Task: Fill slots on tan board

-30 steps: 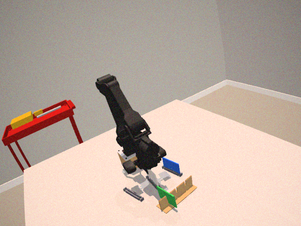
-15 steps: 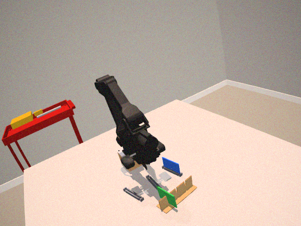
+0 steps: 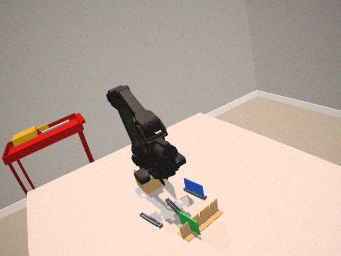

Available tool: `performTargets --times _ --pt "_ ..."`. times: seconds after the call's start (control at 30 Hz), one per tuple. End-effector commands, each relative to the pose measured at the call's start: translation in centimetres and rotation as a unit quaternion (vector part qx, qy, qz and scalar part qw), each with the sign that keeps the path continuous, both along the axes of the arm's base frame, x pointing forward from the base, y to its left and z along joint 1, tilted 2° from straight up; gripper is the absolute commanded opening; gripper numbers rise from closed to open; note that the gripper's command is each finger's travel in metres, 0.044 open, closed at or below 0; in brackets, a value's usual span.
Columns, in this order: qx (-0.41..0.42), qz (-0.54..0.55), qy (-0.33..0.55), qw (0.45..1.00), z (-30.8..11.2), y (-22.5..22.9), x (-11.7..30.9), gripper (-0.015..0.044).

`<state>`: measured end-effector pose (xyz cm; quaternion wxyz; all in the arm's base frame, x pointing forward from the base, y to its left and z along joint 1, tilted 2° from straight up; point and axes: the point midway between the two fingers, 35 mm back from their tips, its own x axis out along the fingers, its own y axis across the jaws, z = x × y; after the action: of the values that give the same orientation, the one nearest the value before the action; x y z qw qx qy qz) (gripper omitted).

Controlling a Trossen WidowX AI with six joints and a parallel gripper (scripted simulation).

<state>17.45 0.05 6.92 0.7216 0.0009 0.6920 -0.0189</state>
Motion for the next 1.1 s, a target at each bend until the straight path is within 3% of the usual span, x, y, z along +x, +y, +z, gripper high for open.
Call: performTargets --times 0.0,1.07 --pt "-0.001 -0.002 -0.005 1.0 1.0 0.0 0.1 0.0" --pt "-0.005 0.036 -0.008 0.999 2.7 0.9 7.0 0.0"
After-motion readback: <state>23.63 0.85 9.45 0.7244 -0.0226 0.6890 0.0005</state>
